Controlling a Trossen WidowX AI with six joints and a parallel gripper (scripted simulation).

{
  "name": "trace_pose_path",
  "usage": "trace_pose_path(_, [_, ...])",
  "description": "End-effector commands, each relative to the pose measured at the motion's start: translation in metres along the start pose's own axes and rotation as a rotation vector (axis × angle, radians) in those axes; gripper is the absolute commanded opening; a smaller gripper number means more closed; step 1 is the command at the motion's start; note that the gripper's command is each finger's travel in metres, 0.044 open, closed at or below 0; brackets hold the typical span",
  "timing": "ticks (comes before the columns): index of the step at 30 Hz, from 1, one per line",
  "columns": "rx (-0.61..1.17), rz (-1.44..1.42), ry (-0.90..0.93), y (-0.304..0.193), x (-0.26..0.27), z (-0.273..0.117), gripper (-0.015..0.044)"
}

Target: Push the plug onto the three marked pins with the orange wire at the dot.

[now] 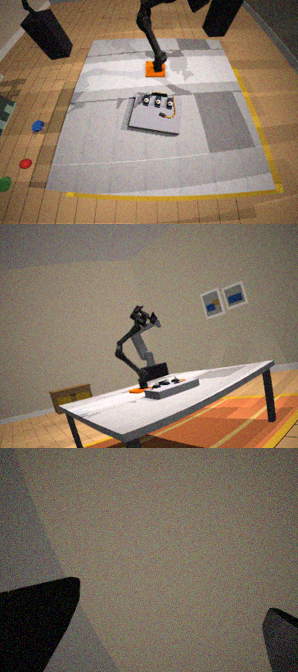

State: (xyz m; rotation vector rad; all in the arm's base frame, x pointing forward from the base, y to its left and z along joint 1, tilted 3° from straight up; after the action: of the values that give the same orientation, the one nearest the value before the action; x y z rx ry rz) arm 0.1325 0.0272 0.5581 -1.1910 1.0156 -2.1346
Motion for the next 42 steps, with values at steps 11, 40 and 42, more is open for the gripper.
trace_pose_path(11, [0.025,-0.14,-0.006,0.005,-0.011,0.003,0.0115])
trace_pose_path(40, [0.148,-0.903,-0.055,0.049,-0.071,0.021,0.0115])
trace_pose_path(42, [0.157,-0.954,-0.06,0.053,-0.074,0.022,0.0115])
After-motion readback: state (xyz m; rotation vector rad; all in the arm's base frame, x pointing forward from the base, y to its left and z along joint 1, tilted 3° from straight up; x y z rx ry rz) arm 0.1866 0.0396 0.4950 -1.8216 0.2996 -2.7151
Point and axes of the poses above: the point midway between the two fingers, 35 mm back from their tips, its own z axis out along the fingers, its own x axis across the jaws, y = z × x, the point moved 7 cm from there along -z, back along the fingers, and after that the axes turned 13 degrees about z, right-handed, at the moved point
